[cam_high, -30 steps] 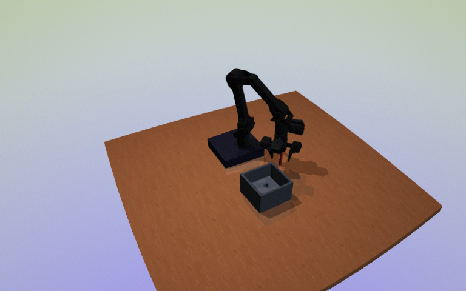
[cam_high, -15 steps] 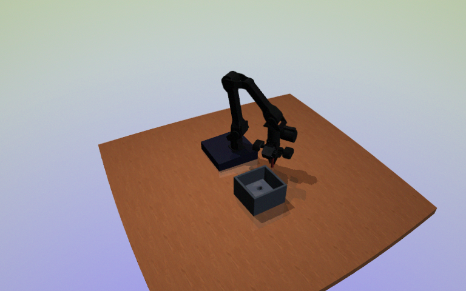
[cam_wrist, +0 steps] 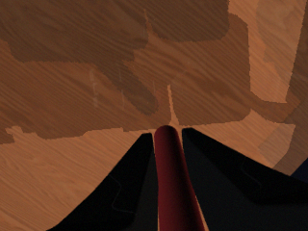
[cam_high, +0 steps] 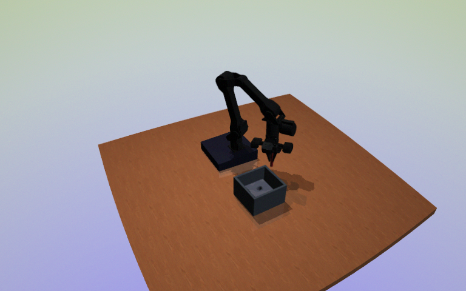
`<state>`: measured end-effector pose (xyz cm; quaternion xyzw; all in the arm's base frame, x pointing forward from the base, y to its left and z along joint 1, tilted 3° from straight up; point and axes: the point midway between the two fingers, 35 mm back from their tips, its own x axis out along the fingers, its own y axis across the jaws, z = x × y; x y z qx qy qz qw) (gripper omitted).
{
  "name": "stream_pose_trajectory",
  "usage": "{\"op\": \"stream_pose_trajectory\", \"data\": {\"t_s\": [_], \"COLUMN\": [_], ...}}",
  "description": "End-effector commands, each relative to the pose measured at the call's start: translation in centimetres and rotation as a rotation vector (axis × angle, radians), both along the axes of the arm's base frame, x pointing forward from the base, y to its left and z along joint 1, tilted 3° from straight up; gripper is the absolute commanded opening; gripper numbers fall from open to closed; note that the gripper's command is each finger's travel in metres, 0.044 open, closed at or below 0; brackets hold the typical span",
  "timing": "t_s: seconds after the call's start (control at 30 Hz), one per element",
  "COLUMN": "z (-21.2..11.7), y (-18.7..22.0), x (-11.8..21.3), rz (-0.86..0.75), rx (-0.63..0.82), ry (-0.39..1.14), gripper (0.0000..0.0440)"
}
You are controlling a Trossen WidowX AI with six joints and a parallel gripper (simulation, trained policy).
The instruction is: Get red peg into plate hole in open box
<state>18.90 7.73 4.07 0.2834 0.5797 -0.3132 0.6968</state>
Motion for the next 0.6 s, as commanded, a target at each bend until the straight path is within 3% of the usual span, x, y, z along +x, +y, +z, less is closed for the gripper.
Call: {"op": "stream_pose_trajectory", "data": {"t_s": [0.0,0.57], "z": [1.2,7.1], "y": [-0.3,-3.2], "x": [0.7,4.8], "rz": [0.019,0.033], "rx": [-0.013,-0.082], "ry": [-0.032,-0.130], "gripper": [0.0001,0.0000]}}
